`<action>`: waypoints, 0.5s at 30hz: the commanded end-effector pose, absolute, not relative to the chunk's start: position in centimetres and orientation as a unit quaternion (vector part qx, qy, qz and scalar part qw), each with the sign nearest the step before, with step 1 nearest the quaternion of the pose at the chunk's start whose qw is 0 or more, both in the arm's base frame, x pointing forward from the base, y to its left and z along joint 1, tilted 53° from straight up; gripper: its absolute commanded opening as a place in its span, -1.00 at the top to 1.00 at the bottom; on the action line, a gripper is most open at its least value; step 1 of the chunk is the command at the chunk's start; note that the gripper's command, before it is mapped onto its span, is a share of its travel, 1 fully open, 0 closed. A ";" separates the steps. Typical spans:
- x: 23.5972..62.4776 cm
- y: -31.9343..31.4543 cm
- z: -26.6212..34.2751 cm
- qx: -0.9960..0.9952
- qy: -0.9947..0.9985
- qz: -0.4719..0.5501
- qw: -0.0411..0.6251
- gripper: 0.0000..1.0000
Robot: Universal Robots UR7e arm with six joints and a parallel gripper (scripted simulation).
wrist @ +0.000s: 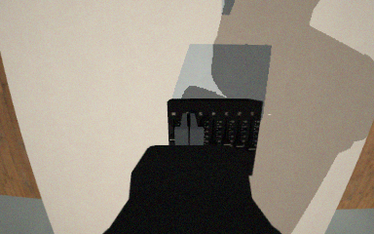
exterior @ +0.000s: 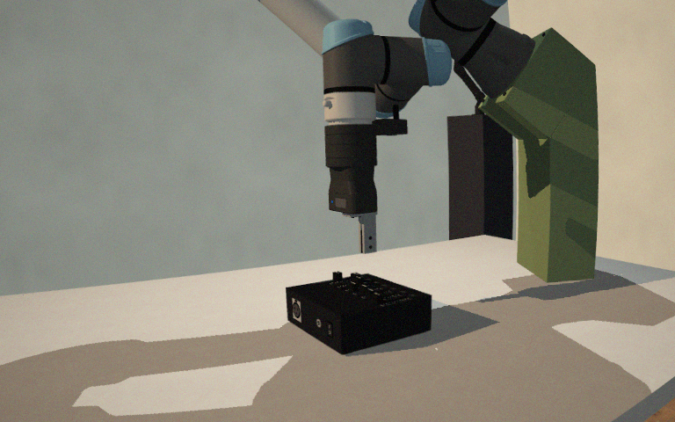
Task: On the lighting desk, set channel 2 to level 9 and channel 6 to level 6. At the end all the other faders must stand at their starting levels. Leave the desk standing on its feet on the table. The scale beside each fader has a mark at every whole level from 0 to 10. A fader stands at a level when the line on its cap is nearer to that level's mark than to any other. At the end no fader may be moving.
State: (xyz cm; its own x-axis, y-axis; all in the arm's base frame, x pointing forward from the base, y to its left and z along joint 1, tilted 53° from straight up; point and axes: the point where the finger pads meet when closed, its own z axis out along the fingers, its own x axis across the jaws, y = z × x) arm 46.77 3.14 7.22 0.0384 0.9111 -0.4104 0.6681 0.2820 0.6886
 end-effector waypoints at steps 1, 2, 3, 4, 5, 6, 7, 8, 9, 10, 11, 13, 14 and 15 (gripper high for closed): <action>46.8 3.1 7.2 0.582 0.679 0.143 0.425 1.00; 46.8 3.1 7.2 0.582 0.679 0.143 0.425 1.00; 46.9 3.1 7.2 0.582 0.679 0.143 0.425 1.00; 46.9 3.1 7.2 0.582 0.679 0.143 0.425 1.00; 46.9 3.1 7.1 0.582 0.679 0.143 0.425 1.00; 47.0 3.1 7.1 0.582 0.679 0.143 0.425 1.00; 47.0 3.0 7.1 0.582 0.679 0.143 0.425 1.00; 47.0 3.0 7.0 0.582 0.679 0.143 0.425 1.00; 47.1 3.0 7.0 0.582 0.679 0.143 0.425 1.00; 47.1 3.0 7.0 0.582 0.679 0.143 0.425 1.00; 47.1 3.0 7.0 0.582 0.679 0.143 0.425 1.00; 47.2 3.0 6.9 0.582 0.679 0.143 0.425 1.00; 47.2 3.0 6.9 0.582 0.679 0.143 0.425 1.00; 47.2 2.9 6.9 0.582 0.679 0.143 0.425 1.00</action>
